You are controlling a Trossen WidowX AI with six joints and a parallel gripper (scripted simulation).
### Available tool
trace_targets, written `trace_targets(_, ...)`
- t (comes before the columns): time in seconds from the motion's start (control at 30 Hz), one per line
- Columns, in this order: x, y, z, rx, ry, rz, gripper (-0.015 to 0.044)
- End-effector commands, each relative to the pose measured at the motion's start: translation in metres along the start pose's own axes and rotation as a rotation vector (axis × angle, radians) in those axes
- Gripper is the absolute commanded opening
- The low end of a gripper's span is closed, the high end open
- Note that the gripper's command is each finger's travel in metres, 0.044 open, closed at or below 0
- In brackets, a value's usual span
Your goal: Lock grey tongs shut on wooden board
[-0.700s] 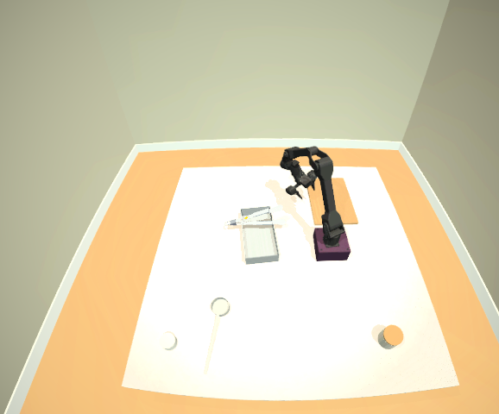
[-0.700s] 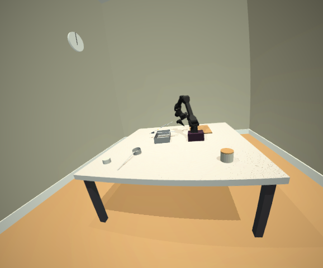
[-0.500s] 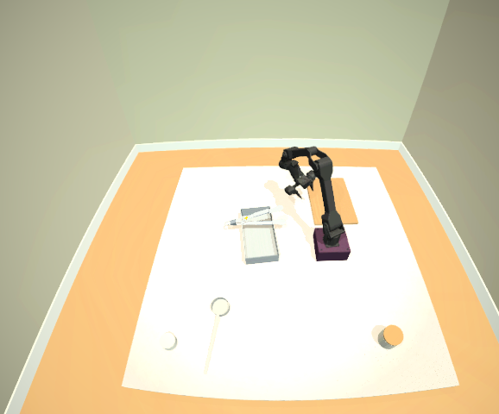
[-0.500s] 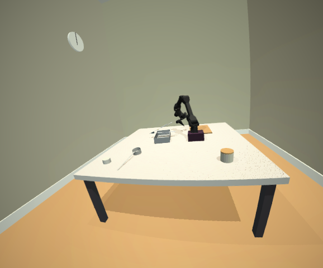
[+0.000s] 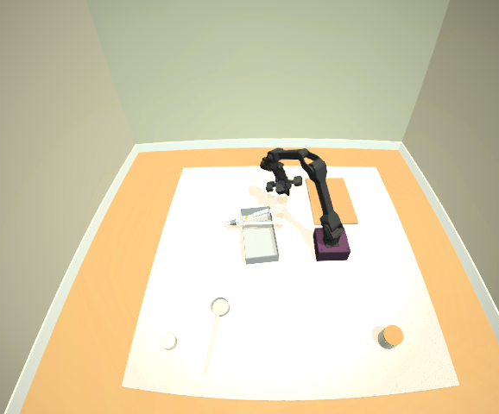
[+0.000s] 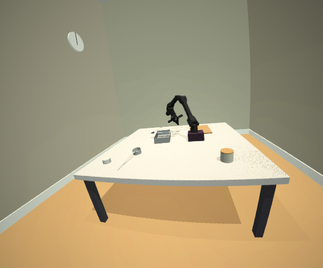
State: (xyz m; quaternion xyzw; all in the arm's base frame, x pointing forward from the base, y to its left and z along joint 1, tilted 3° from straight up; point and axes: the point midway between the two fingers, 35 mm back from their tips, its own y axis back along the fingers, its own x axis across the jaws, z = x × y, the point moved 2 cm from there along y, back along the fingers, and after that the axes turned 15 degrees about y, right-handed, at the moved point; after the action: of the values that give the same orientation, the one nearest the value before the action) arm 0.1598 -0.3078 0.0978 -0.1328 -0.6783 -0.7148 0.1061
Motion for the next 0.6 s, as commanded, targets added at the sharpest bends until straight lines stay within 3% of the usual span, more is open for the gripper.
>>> trace_targets(0.0,-0.061,0.030,0.021,0.048,-0.458,-0.130,-0.0125)
trace_targets(0.03,-0.066,0.033,0.024,0.048,-0.497,-0.143,-0.0150)
trace_targets(0.57,-0.142,0.074,0.078,-0.050,-1.108,-0.333,-0.0150)
